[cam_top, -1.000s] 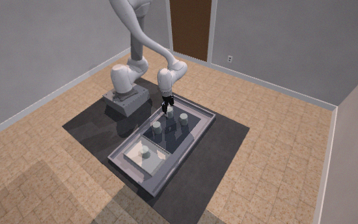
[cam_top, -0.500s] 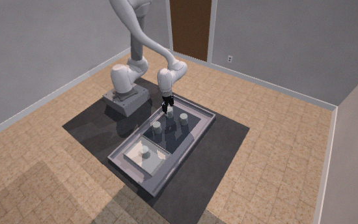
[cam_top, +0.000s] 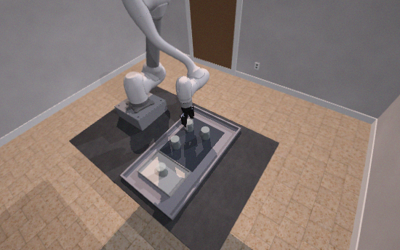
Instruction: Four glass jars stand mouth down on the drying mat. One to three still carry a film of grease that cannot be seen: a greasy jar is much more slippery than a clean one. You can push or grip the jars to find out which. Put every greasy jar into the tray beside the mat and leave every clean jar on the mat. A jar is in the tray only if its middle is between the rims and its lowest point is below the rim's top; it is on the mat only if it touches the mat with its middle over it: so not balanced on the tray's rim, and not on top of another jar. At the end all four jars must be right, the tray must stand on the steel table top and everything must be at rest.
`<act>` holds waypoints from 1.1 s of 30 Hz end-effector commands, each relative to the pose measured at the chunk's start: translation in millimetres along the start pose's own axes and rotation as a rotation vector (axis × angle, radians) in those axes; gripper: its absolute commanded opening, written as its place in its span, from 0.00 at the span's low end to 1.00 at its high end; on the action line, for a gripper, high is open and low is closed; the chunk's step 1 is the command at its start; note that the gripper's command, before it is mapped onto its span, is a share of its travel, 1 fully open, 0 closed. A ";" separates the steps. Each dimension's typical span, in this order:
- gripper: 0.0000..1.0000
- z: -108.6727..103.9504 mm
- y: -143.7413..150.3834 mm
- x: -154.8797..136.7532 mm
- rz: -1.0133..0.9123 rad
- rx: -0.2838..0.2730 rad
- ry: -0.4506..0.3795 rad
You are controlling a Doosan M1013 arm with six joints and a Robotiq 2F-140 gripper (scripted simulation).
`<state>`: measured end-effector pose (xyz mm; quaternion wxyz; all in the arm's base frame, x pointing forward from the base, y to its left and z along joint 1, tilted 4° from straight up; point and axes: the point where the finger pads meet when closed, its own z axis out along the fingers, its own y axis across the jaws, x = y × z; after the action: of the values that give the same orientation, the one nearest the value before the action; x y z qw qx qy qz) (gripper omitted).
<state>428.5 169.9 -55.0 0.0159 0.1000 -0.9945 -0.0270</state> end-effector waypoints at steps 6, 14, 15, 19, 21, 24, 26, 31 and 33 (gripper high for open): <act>0.39 0.0 0.1 0.0 0.000 0.000 0.000; 0.36 0.0 0.1 0.0 0.000 0.000 0.000; 0.36 0.0 0.1 0.0 0.000 0.000 0.000; 0.36 0.0 0.1 0.0 0.000 0.000 0.000; 0.36 0.0 0.1 0.0 0.000 0.000 0.000; 0.36 0.0 0.1 0.0 0.000 0.000 0.000; 0.36 0.0 0.1 0.0 0.000 0.000 0.000; 0.33 0.0 0.1 0.0 0.000 0.000 0.000; 0.33 0.0 0.1 0.0 0.000 0.000 0.000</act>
<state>428.5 169.9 -55.0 0.0159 0.1000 -0.9945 -0.0270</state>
